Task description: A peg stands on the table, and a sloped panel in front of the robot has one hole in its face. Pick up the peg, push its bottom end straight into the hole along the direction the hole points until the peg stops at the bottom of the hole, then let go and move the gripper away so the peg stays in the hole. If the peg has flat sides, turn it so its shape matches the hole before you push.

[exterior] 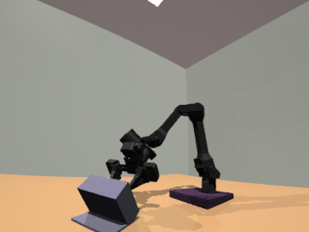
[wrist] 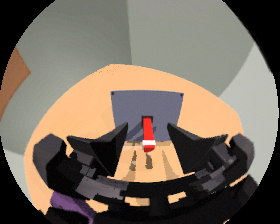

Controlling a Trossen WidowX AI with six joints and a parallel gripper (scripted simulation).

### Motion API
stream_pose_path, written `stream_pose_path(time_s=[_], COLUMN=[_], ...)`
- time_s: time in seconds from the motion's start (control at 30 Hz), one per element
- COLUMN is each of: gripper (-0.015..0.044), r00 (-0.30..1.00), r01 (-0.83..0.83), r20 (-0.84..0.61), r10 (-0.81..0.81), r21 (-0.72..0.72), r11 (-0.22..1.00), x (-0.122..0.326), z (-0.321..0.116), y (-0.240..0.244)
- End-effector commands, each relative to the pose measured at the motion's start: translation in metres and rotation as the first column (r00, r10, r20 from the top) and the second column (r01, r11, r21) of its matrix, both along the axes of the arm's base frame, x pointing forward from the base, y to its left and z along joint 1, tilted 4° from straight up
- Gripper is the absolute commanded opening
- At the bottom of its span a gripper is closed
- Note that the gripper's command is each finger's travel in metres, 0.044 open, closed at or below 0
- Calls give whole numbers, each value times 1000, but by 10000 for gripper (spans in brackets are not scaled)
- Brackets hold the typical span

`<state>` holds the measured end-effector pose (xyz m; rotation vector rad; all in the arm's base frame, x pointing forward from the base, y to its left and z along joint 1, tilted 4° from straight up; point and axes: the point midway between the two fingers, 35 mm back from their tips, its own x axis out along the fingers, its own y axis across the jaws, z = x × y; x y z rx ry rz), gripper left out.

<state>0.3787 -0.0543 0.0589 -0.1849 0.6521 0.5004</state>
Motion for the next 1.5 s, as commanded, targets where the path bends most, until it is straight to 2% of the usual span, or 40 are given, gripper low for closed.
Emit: stream_pose_path(time_s=[0.0, 0.03, 1.47], gripper=[420, 440, 440], r00=[1000, 1000, 1000], r01=[-1, -1, 6], r20=[0, 0, -5], r10=[1, 1, -6], r21=[-2, -2, -9], r11=[1000, 1000, 1000], x=[-2, -2, -54], z=[2, 2, 47], y=[-1, -2, -39])
